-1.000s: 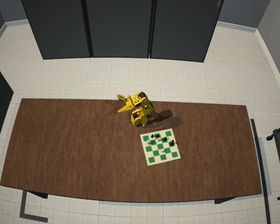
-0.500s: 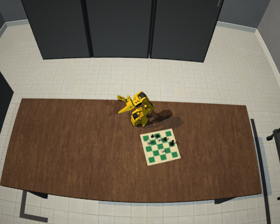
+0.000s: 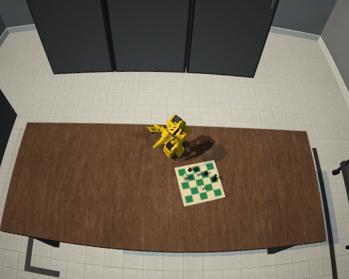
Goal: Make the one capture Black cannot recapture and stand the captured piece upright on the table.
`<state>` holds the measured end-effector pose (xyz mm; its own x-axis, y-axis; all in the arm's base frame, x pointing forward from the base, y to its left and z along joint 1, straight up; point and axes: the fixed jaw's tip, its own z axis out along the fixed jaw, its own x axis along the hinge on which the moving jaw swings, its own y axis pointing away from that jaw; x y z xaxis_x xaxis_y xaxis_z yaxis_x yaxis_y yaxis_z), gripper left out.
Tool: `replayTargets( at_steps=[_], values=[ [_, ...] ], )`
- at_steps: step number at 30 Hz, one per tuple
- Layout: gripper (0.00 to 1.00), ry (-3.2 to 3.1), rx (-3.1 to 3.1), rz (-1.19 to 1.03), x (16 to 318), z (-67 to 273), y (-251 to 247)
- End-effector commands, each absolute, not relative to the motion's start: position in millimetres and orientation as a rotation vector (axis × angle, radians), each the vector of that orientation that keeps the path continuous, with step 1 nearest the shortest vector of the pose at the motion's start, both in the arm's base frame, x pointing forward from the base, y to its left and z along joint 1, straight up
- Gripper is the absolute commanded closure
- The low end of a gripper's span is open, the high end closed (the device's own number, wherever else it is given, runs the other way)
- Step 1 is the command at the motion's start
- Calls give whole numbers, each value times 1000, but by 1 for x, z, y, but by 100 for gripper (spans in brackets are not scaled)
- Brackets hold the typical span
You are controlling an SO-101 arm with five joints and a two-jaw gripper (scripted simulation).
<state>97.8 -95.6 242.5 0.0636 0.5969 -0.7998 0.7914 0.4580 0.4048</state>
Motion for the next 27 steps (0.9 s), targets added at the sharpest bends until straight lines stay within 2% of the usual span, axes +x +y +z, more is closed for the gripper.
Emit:
replayTargets(
  at_steps=[1, 13, 27],
  values=[
    [12, 1688, 1111, -177, 107, 242, -85],
    [20, 1873, 778, -39, 127, 232, -49],
    [29, 2010, 366, 115, 135, 221, -4]
  ],
)
